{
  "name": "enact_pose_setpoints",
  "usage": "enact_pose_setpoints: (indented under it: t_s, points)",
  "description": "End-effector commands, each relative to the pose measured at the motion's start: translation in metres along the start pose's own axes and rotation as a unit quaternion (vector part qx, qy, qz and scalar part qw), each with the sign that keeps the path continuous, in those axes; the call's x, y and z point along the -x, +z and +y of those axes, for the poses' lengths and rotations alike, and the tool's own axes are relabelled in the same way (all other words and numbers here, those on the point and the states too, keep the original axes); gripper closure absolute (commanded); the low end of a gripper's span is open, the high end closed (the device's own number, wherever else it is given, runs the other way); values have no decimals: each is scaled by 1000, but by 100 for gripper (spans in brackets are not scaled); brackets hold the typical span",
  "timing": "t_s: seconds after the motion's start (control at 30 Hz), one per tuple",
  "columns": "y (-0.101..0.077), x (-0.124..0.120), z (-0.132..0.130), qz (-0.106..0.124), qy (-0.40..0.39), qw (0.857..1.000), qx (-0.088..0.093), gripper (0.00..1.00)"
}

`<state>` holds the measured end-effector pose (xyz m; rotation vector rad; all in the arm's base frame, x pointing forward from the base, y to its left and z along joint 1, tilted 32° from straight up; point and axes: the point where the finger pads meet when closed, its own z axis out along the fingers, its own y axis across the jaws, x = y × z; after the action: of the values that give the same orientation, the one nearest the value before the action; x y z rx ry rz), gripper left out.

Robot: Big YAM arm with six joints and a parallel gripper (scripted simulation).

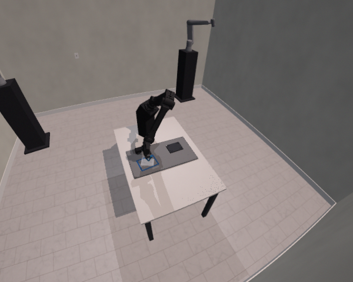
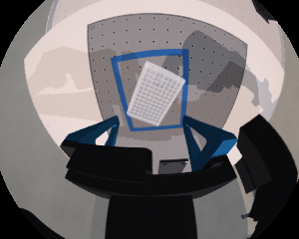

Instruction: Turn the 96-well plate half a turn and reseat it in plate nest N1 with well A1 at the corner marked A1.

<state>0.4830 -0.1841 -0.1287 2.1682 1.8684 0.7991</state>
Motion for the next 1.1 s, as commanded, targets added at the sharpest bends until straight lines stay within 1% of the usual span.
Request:
enact_pose_setpoints:
  t_s: [0.0, 0.13, 0.27, 1.07]
  points:
    - [6, -1, -11, 3, 86, 996, -15, 0]
    - [6, -1, -11, 2, 152, 988, -16, 0]
    - [6, -1, -11, 1, 218, 976, -16, 0]
    - [6, -2, -12, 1, 218, 976, -16, 0]
